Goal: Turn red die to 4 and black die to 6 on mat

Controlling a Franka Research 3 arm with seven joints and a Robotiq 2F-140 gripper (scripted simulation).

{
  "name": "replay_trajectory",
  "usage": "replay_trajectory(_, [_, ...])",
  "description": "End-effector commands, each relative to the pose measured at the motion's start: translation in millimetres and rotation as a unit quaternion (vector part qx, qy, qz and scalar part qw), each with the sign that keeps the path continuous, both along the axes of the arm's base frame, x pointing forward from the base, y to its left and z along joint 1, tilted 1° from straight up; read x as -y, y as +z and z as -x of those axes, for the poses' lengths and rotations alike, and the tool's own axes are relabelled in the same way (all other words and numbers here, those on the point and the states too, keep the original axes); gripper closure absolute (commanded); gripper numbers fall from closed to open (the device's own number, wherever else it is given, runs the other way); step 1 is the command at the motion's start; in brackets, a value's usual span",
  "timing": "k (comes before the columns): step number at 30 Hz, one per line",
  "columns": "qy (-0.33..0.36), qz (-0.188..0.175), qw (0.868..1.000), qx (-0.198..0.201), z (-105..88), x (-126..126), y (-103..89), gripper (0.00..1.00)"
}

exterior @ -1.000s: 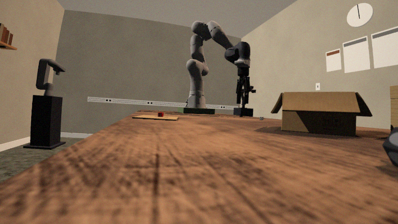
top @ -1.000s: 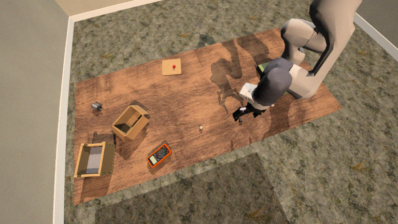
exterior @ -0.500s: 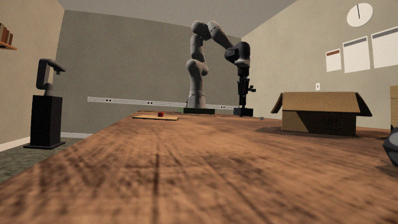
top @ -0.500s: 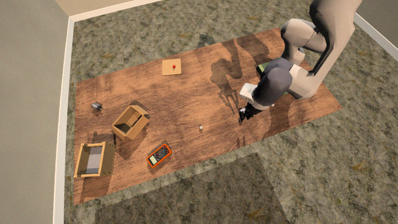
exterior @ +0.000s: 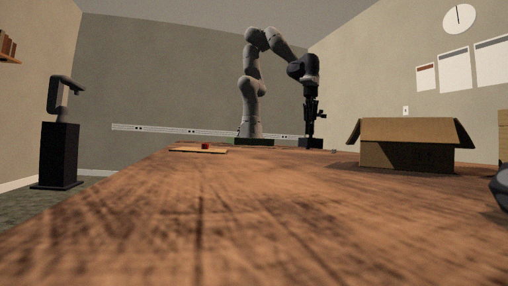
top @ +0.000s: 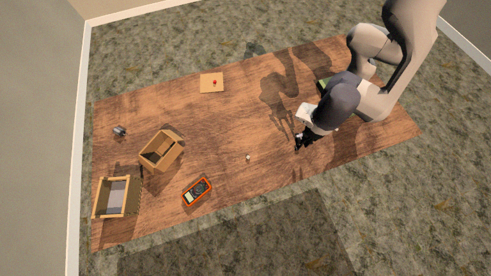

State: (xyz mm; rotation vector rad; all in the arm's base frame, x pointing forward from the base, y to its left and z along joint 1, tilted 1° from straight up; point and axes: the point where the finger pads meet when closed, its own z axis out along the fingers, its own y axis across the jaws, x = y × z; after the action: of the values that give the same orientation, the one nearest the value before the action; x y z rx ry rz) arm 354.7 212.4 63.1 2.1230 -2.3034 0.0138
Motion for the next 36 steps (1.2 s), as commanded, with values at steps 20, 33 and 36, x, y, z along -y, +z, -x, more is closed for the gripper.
replay_trajectory(20, [0.003,-0.001,1.0,0.001,-0.6,0,-9.9,0.73])
replay_trajectory(33, [0.003,-0.001,1.0,0.001,-0.7,0,-26.6,0.73])
replay_trajectory(36, [0.003,-0.001,1.0,0.001,-0.7,0,-31.4,0.73])
